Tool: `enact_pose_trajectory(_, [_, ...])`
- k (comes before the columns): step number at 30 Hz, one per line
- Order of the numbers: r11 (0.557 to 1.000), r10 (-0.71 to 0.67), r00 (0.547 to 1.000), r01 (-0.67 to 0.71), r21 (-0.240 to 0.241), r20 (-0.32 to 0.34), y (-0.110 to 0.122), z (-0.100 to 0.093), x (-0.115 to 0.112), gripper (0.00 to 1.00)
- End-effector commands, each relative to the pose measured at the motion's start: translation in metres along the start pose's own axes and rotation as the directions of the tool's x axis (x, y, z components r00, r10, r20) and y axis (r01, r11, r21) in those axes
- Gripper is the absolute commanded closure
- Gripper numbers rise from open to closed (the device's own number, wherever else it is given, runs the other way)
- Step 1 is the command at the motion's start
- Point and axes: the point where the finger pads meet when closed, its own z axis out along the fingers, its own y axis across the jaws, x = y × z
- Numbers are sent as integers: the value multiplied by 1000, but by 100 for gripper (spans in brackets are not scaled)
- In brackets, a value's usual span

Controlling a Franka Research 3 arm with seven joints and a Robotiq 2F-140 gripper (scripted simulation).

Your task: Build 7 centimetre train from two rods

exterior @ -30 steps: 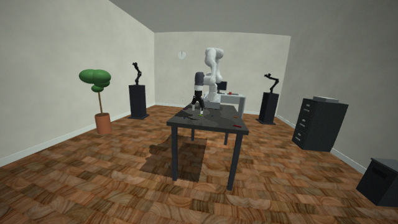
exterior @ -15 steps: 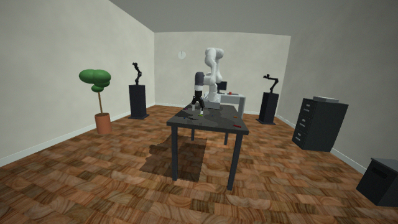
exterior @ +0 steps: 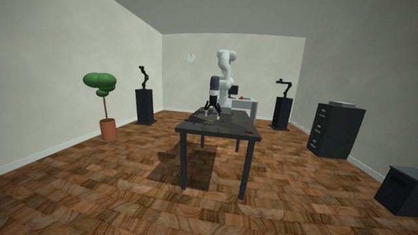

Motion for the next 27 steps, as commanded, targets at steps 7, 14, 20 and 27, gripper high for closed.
enact_pose_trajectory(7, [962, -271, 962, 271, -16, 14, 11, -1, 14, 0])
enact_pose_trajectory(14, [920, -391, 920, 391, -13, 16, 19, -1, 26, 0])
enact_pose_trajectory(20, [888, -460, 888, 460, -12, 17, 23, -1, 33, 0])
enact_pose_trajectory(27, [888, -460, 888, 460, -12, 17, 23, -1, 33, 0])
